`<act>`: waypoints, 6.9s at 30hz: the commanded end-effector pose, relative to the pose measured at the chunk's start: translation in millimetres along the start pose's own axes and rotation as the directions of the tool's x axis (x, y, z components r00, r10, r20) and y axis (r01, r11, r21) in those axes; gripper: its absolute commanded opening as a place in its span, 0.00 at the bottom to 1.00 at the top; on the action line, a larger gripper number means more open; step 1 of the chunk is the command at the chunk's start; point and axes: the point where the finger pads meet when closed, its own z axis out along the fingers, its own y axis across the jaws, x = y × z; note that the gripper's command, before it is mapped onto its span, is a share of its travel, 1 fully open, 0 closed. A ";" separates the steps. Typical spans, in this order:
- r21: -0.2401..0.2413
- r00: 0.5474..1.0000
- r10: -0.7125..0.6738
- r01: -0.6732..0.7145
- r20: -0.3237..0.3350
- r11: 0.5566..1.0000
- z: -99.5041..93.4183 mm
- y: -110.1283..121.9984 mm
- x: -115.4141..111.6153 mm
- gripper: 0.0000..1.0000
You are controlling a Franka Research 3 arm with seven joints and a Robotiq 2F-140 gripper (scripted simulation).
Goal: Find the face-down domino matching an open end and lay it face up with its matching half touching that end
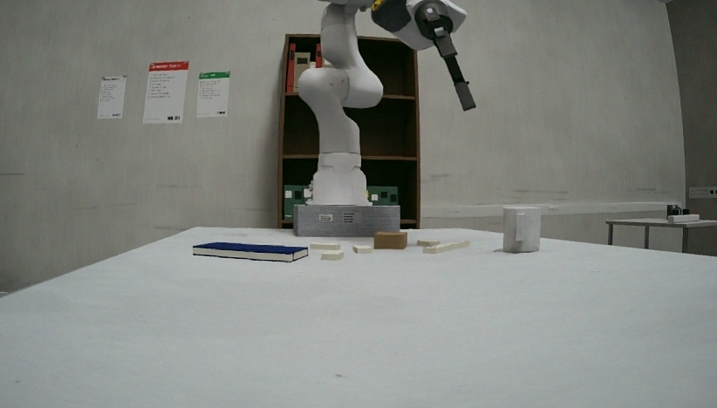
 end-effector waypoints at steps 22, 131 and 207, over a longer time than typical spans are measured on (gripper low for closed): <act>0.153 0.977 -0.201 0.188 0.074 0.970 20.5 -59.6 -38.7 1.00; 0.536 0.953 -0.214 0.070 0.213 0.842 44.9 -222.3 -128.2 1.00; 0.072 0.548 0.616 -0.777 0.565 0.626 79.9 -239.8 -139.0 0.33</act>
